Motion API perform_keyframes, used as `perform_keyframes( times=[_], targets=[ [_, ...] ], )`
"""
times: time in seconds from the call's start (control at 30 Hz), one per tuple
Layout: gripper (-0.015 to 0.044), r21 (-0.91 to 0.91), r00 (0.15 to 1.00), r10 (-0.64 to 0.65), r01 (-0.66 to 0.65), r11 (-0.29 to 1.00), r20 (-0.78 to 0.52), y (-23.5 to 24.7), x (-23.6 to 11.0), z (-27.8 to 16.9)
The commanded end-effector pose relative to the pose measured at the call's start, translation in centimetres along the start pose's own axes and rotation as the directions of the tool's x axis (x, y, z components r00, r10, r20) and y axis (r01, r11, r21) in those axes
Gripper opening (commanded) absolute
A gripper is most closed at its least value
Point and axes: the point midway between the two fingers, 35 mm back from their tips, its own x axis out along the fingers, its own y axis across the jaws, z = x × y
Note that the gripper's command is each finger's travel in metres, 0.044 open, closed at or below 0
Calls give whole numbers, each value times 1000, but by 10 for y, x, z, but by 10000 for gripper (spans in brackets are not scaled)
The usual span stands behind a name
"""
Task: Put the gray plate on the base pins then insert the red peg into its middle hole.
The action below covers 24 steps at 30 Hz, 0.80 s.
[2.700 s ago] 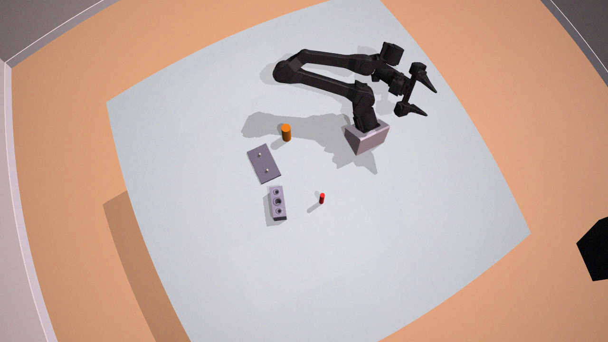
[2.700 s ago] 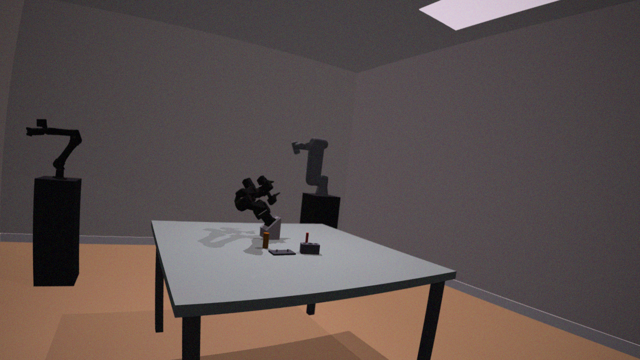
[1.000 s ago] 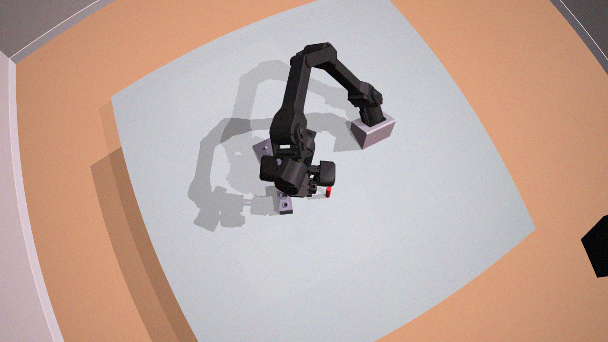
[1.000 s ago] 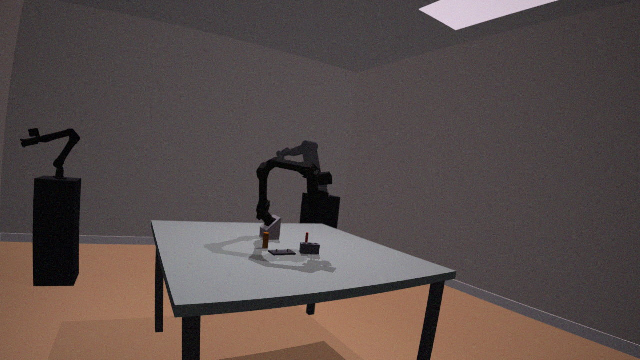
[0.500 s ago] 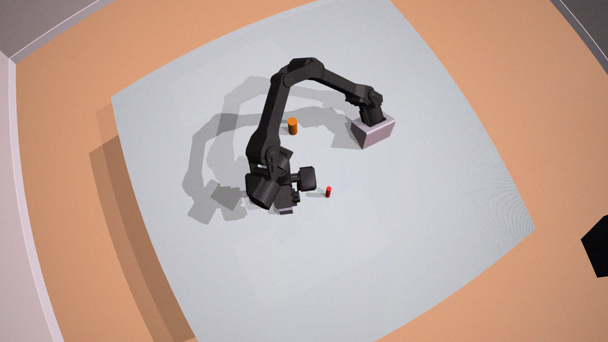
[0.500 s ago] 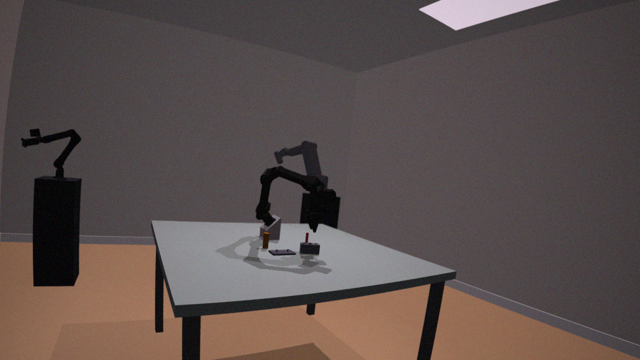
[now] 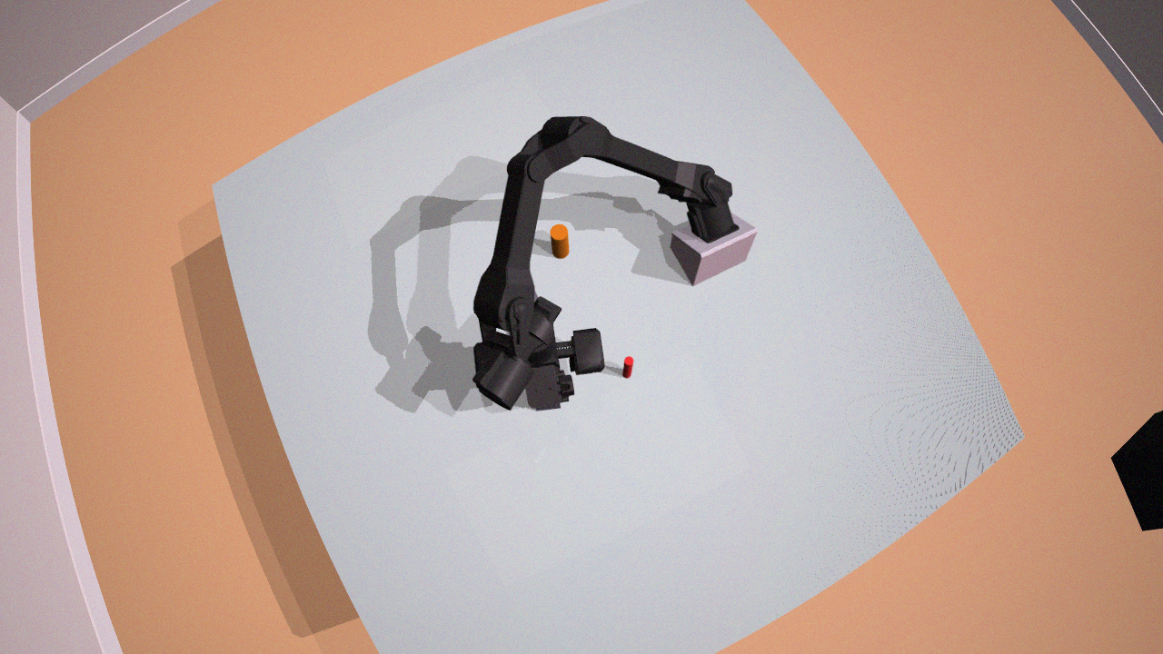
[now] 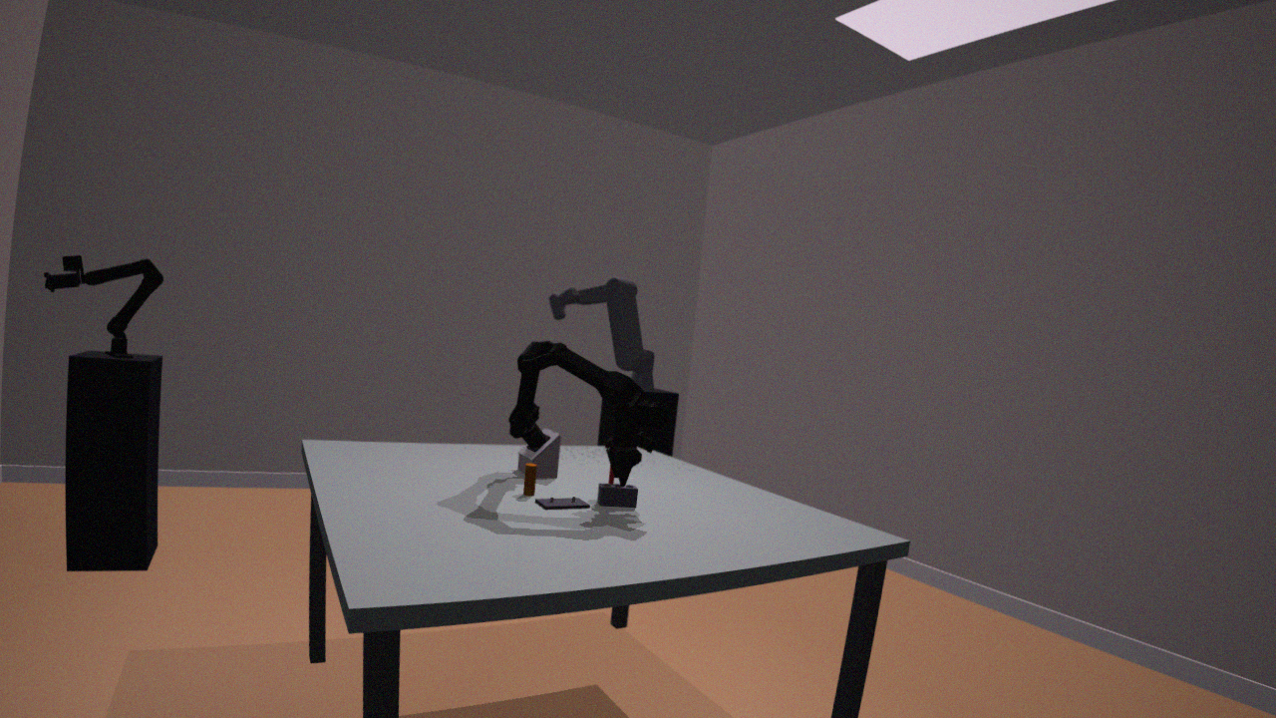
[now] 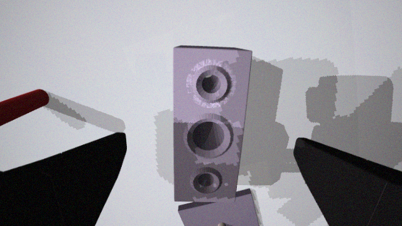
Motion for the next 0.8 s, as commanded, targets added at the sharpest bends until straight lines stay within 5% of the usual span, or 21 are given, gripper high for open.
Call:
perform_keyframes(
  times=[0.0, 0.77],
  targets=[
    [440, -5, 1000, -3, 3, 1000, -3, 0, 7, 0],
    [440, -5, 1000, -4, 4, 1000, -5, 0, 44, -1]
  ],
)
